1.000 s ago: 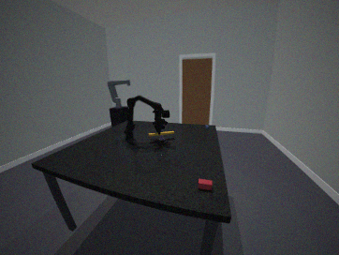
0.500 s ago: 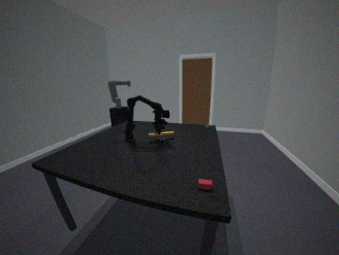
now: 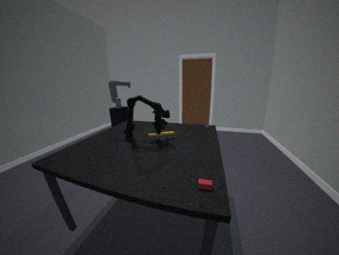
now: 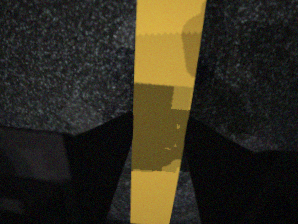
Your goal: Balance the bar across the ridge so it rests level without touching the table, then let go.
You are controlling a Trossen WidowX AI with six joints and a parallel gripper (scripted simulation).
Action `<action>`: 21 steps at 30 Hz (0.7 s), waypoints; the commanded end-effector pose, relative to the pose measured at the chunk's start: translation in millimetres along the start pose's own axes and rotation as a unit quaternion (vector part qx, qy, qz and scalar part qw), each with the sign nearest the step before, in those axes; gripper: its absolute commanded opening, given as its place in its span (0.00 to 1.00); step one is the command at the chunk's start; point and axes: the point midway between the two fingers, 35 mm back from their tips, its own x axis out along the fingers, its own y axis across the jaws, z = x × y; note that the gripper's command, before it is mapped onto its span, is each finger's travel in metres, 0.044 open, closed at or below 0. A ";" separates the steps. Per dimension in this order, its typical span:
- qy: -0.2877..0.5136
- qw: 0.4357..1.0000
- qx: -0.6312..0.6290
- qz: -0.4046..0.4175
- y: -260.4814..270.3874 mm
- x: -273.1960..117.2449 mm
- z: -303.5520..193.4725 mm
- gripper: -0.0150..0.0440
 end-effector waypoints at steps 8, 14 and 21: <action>-0.001 1.000 0.002 0.000 0.1 1.2 0.2 0.25; -0.001 1.000 0.002 0.000 0.2 1.7 0.1 0.25; -0.001 1.000 0.002 0.000 0.3 2.2 -0.1 0.25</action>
